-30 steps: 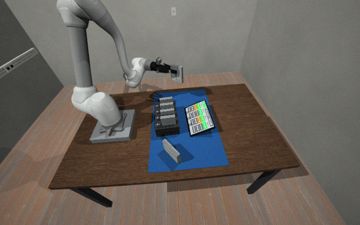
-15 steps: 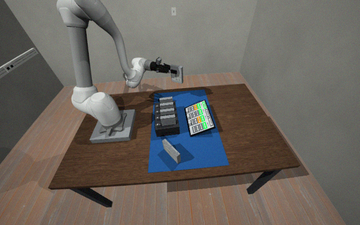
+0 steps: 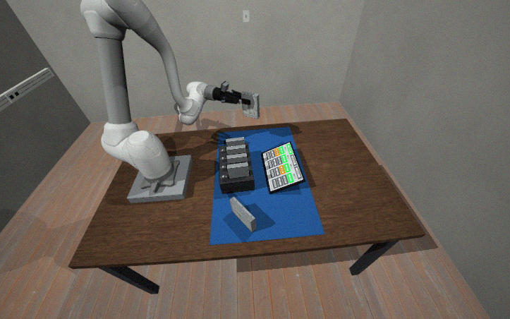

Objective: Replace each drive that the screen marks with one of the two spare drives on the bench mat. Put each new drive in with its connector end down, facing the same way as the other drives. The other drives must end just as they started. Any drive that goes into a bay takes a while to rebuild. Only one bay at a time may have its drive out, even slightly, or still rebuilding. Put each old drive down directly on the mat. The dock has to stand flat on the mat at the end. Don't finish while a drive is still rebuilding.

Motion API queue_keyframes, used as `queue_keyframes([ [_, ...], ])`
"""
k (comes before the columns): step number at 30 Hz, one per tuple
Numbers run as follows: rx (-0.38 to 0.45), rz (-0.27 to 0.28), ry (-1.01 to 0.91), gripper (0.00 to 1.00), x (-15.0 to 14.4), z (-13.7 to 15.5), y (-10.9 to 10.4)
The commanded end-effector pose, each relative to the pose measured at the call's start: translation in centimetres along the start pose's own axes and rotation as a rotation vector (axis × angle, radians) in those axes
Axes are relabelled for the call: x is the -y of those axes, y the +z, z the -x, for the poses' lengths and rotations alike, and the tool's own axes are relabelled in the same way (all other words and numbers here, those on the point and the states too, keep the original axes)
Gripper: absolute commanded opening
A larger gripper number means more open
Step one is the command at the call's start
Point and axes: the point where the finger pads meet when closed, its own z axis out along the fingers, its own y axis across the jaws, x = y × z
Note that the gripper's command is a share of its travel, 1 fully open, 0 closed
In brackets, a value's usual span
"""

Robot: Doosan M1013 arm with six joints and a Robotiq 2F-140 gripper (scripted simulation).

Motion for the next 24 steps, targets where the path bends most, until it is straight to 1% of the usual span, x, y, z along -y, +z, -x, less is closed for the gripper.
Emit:
queue_keyframes([
  [1,0.0,0.0,0.001,0.1,0.0,0.0,0.0],
  [24,0.0,0.0,0.001,0.1,0.0,1.0,0.0],
])
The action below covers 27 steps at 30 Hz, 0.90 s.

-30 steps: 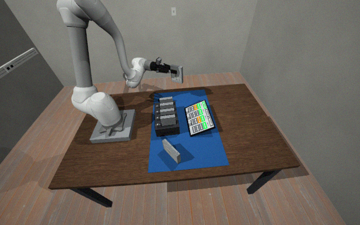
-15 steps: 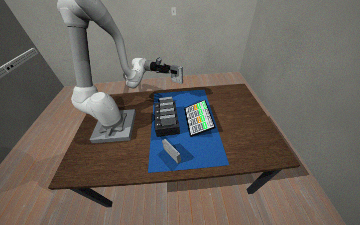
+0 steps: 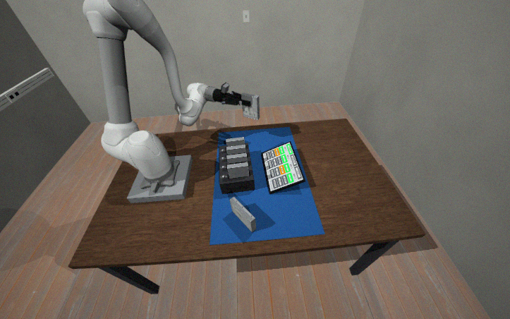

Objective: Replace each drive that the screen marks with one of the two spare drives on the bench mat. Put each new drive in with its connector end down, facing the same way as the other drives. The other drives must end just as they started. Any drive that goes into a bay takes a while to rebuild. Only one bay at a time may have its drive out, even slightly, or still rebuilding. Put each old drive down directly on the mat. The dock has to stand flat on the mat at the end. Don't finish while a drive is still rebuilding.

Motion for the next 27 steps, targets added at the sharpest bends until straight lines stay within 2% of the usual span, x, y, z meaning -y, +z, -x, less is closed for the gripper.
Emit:
queue_keyframes([
  [1,0.0,0.0,0.001,0.1,0.0,0.2,0.0],
  [27,0.0,0.0,0.001,0.1,0.0,2.9,0.0],
])
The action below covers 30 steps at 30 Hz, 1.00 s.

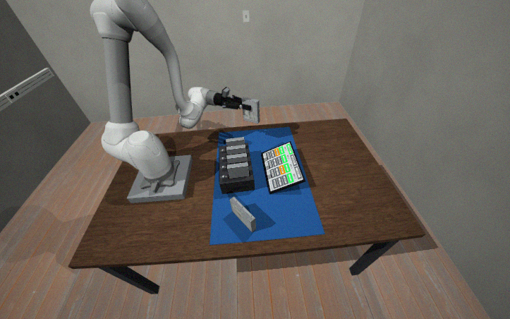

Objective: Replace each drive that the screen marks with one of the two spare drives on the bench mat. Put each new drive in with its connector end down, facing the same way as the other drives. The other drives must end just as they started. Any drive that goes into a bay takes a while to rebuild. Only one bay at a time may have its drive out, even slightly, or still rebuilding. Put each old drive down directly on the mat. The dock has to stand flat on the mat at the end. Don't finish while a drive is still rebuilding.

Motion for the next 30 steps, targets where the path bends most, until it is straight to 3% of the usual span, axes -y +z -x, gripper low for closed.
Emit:
queue_keyframes([
  [1,0.0,0.0,0.001,0.1,0.0,0.4,0.0],
  [30,0.0,0.0,0.001,0.1,0.0,5.2,0.0],
])
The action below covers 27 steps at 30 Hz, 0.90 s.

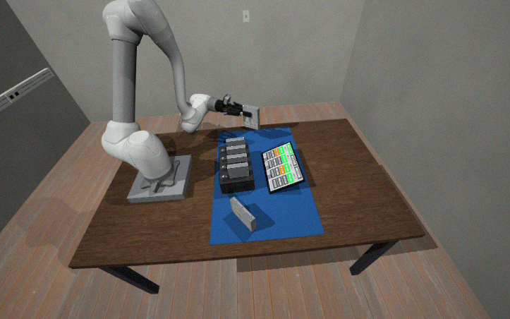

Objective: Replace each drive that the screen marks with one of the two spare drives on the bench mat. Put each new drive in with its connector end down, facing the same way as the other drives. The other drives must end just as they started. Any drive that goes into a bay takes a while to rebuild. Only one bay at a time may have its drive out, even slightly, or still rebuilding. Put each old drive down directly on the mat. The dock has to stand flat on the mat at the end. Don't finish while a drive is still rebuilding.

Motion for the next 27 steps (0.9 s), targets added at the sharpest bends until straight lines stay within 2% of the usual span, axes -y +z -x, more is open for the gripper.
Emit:
queue_keyframes([
  [1,0.0,0.0,0.001,0.1,0.0,0.4,0.0],
  [27,0.0,0.0,0.001,0.1,0.0,4.6,0.0],
])
